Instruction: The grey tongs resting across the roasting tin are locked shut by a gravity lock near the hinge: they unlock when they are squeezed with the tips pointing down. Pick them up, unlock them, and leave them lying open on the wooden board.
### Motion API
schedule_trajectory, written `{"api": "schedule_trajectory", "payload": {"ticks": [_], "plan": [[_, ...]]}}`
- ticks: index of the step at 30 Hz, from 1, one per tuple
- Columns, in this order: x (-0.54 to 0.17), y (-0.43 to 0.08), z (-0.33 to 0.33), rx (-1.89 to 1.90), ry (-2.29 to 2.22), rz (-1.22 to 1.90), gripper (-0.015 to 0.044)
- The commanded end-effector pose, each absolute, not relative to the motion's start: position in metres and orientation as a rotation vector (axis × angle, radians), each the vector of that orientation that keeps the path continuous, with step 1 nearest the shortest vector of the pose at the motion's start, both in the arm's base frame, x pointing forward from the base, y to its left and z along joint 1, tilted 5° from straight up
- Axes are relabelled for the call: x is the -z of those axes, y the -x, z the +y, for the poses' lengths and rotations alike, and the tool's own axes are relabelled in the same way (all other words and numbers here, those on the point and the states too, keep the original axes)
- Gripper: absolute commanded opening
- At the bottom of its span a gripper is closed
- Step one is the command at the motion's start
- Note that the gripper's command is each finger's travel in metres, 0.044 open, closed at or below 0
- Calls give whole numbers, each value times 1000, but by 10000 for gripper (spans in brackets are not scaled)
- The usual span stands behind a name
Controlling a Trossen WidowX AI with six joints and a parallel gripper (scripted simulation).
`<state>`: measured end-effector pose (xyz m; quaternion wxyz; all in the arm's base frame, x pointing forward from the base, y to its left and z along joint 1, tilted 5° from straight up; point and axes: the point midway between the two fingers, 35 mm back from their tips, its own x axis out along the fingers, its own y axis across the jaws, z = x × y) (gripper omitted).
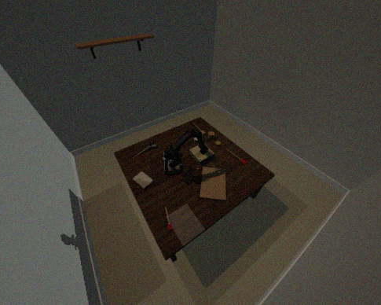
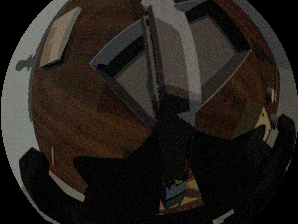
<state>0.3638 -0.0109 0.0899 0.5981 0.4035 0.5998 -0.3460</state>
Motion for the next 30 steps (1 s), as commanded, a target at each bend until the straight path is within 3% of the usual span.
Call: {"api": "schedule_trajectory", "payload": {"ticks": [1, 20, 30], "plan": [[-96, -369, 6, 851, -1000, 1358, -150], [-105, -366, 91, 1140, -1314, 1221, -150], [-106, -365, 100, 1077, -1253, 1257, -150]]}}
